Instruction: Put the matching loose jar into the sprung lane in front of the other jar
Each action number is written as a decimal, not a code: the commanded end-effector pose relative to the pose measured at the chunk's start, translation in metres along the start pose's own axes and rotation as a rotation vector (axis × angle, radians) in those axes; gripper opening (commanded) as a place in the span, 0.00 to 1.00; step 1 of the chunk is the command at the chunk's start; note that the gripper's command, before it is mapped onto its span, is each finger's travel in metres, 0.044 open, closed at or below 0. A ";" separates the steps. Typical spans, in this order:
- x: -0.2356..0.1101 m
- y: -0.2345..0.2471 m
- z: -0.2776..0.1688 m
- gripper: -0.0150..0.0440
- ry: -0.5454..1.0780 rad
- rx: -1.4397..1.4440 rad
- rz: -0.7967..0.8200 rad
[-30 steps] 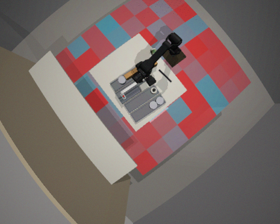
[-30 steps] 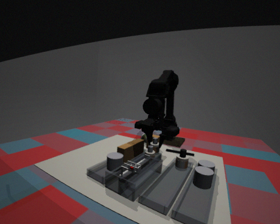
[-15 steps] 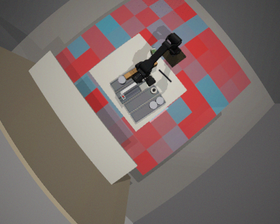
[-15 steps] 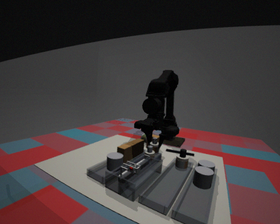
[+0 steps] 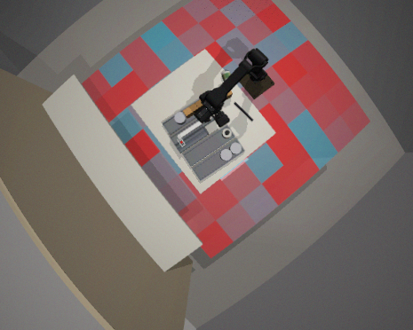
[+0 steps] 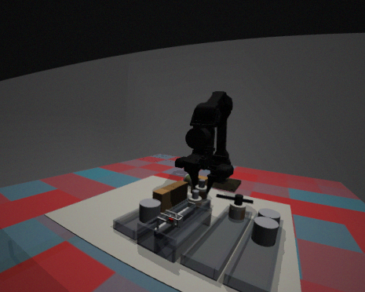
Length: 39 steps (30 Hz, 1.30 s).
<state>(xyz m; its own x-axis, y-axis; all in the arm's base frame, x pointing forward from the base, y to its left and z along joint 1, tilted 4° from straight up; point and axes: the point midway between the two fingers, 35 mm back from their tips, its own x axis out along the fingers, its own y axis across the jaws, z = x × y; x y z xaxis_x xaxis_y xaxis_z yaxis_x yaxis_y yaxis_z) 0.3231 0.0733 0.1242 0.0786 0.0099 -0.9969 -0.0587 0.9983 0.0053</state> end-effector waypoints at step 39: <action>0.002 0.000 0.011 0.25 -0.029 -0.002 0.003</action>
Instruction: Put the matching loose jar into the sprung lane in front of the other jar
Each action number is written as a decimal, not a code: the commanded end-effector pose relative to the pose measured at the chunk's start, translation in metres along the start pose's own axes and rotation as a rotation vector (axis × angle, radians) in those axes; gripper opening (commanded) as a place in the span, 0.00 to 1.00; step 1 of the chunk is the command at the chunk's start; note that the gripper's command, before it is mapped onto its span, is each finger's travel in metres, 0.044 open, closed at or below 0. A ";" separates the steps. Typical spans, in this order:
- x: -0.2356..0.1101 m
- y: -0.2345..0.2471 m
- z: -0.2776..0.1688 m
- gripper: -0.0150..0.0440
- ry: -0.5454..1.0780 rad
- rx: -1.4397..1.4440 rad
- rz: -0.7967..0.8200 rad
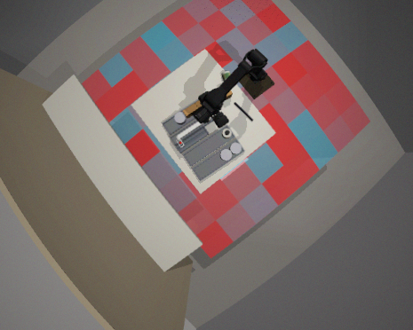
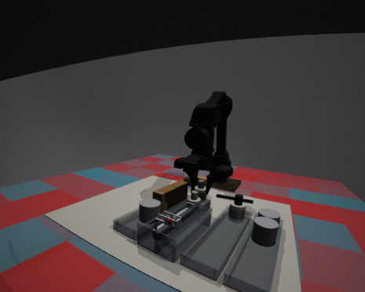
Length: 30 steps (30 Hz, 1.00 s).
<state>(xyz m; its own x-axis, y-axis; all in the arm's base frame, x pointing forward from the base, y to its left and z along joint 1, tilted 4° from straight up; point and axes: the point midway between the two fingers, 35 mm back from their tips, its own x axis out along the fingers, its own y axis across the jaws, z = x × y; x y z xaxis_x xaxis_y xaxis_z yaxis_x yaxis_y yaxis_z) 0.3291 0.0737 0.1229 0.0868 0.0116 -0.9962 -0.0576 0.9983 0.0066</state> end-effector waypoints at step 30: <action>0.012 0.000 0.004 0.25 -0.021 -0.003 0.001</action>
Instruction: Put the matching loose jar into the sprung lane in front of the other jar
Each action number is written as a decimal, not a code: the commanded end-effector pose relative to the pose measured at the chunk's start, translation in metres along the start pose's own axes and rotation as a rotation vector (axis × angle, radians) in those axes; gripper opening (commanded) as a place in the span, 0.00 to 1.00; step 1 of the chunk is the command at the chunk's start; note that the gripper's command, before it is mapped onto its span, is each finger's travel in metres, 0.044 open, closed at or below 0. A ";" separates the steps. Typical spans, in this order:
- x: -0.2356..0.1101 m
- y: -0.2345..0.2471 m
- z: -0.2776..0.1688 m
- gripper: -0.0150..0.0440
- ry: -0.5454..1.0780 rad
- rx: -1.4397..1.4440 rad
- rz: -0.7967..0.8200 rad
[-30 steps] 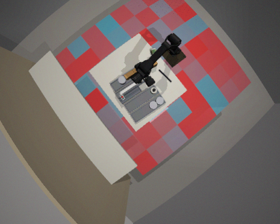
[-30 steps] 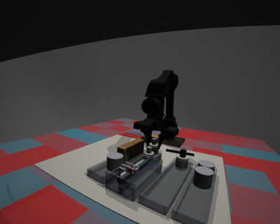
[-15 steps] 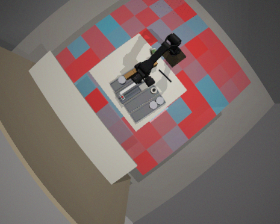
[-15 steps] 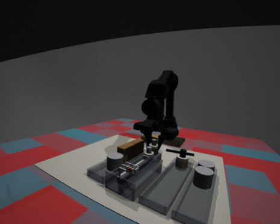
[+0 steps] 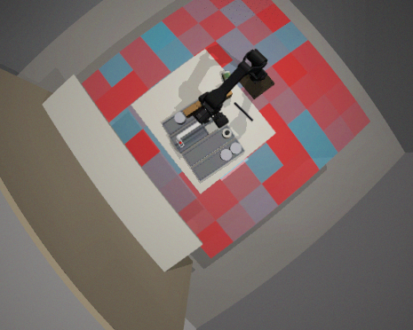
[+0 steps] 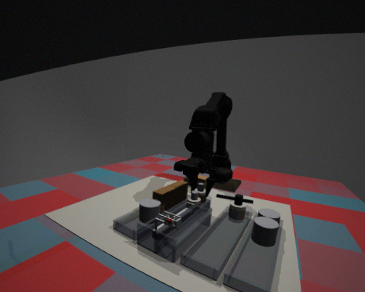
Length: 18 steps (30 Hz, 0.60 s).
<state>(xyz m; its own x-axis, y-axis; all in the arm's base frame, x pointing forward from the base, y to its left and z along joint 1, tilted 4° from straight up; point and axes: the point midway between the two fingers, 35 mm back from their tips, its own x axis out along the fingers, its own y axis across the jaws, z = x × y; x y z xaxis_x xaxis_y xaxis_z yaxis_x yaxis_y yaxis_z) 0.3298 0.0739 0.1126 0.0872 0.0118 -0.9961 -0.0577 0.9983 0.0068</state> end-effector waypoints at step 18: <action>0.008 0.000 0.004 0.25 -0.020 -0.003 0.001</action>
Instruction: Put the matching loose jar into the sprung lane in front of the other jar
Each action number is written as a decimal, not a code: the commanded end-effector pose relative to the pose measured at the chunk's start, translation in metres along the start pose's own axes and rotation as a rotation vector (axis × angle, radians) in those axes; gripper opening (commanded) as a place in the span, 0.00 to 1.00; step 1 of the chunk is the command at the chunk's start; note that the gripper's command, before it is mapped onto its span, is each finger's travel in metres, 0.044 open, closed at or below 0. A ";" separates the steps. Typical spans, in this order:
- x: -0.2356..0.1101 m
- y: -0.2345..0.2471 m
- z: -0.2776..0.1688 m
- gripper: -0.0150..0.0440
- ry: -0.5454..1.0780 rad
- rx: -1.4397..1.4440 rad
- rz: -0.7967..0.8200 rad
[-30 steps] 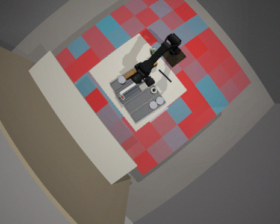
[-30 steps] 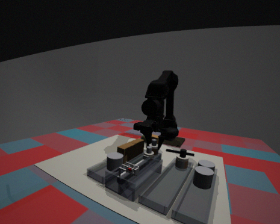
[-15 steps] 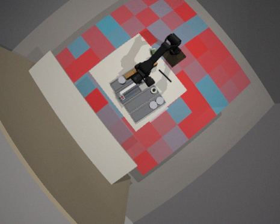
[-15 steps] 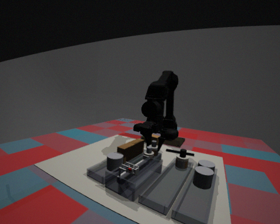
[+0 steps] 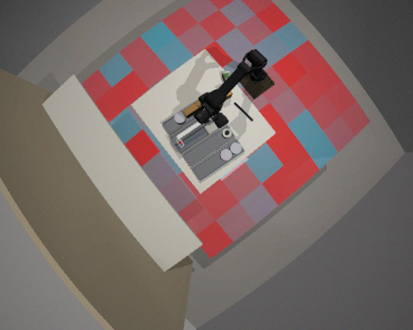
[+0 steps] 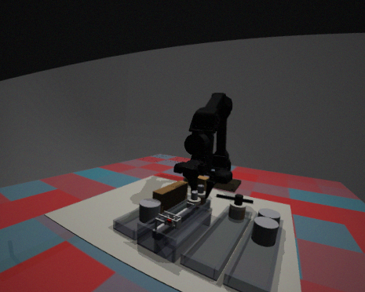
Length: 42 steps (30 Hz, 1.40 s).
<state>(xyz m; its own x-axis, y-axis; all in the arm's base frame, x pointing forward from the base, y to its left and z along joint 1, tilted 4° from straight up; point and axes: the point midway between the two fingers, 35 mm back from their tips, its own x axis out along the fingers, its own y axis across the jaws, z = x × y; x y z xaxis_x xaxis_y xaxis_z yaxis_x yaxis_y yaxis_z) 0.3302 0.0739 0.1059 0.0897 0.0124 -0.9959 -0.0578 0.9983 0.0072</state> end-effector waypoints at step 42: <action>0.009 0.000 -0.001 0.25 -0.017 -0.003 0.001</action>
<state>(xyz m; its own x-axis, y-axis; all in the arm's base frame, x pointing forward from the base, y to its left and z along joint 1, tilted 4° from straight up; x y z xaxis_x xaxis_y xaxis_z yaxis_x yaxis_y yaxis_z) 0.3282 0.0737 0.0963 0.0945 0.0136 -0.9954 -0.0585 0.9983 0.0081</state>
